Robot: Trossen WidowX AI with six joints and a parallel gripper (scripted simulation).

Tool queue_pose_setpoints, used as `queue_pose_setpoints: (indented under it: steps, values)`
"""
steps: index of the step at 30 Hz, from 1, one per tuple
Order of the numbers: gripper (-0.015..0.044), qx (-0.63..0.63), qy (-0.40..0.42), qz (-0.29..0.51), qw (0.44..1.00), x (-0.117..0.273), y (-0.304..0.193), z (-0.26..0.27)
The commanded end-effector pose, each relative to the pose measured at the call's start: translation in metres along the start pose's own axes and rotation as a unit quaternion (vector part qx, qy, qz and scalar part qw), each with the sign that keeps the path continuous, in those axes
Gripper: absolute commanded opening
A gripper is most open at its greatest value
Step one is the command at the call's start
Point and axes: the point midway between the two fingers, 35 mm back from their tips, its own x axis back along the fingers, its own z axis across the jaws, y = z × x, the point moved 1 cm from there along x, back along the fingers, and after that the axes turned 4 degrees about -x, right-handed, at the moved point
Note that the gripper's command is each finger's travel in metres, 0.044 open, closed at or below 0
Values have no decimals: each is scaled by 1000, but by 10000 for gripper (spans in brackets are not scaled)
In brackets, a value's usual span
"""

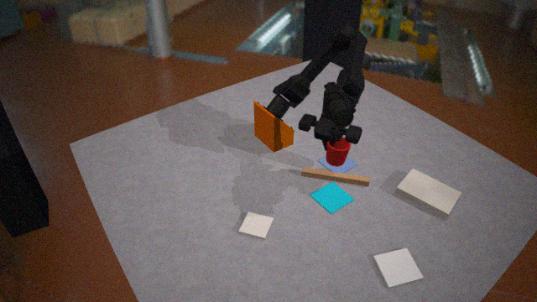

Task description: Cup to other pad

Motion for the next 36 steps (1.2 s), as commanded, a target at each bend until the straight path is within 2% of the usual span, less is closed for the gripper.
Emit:
queue_pose_setpoints:
  steps: [1, 36]
  values:
    - [0, 5, 0, -3, 1000, 1, 9, 4]
    - [0, 7, 1, -5, 1000, 5, 68, 22]
